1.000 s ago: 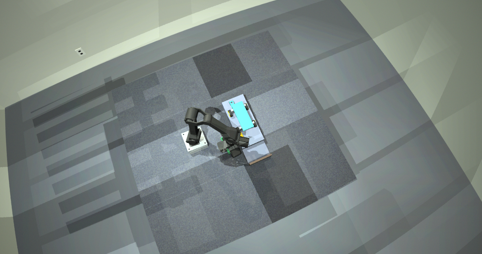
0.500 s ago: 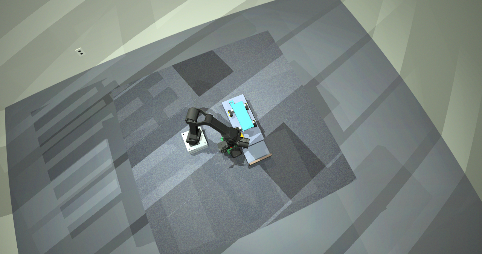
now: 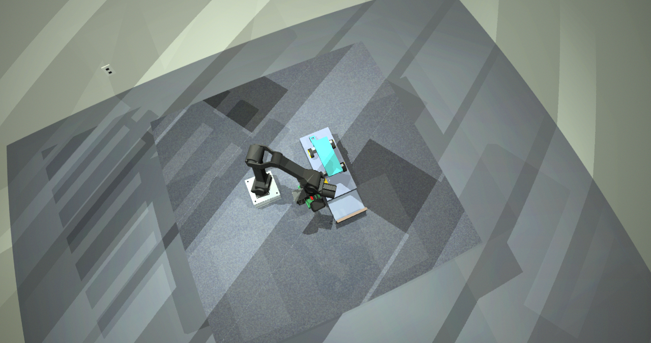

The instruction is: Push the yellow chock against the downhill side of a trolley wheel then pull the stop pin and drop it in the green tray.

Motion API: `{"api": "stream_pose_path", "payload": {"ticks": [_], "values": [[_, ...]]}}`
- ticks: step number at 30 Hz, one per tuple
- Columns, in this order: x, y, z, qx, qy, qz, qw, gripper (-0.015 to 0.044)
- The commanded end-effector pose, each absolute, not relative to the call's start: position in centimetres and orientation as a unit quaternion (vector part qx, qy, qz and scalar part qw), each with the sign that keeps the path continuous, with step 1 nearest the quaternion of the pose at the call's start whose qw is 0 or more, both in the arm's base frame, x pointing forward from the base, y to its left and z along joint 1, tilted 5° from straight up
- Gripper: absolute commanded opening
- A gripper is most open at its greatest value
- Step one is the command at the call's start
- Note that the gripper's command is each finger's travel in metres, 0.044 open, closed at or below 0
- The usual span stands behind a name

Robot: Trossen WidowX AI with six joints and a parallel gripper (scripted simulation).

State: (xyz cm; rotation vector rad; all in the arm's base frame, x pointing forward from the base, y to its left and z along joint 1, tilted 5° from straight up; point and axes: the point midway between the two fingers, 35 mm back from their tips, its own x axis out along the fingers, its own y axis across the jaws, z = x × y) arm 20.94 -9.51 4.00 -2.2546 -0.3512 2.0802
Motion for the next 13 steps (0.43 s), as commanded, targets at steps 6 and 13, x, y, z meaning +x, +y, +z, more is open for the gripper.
{"api": "stream_pose_path", "payload": {"ticks": [6, 13], "values": [[20.8, -9.7, 7.0, -0.733, -0.113, 0.67, 0.022, 0.044], [20.8, -9.9, 9.2, -0.733, -0.113, 0.67, 0.022, 0.044]]}}
